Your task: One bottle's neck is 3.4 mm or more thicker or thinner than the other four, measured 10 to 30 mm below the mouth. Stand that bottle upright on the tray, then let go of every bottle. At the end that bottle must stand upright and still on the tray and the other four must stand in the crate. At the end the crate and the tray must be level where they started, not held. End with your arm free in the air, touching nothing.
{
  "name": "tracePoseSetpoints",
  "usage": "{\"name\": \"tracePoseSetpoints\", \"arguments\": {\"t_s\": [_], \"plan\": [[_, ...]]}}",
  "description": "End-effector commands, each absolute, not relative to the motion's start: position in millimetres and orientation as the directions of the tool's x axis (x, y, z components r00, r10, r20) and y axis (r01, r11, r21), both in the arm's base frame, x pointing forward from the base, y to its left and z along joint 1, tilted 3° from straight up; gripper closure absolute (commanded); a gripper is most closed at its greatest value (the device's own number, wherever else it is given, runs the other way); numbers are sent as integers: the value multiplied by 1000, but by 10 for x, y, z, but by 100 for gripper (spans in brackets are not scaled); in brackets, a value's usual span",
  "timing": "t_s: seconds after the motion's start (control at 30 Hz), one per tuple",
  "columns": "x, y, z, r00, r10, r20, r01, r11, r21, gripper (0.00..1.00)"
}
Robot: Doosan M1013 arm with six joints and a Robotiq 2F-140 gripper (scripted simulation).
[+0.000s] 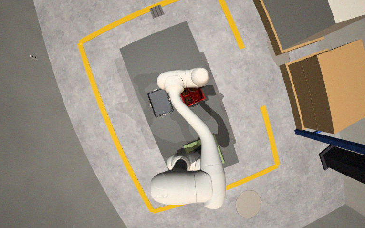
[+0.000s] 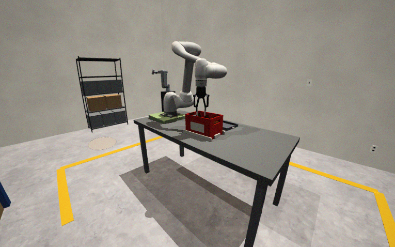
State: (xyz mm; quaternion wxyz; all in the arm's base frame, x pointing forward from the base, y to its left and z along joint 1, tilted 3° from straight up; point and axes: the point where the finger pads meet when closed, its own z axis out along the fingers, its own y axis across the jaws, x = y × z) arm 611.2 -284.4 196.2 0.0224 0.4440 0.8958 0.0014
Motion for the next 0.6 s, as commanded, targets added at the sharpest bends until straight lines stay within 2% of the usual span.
{"name": "tracePoseSetpoints", "arguments": {"t_s": [0.0, 0.57], "plan": [[6092, -2848, 2150, -602, 798, -39, 797, 603, 24, 62], [6079, -2843, 2456, -602, 798, -39, 797, 603, 24, 62]]}}
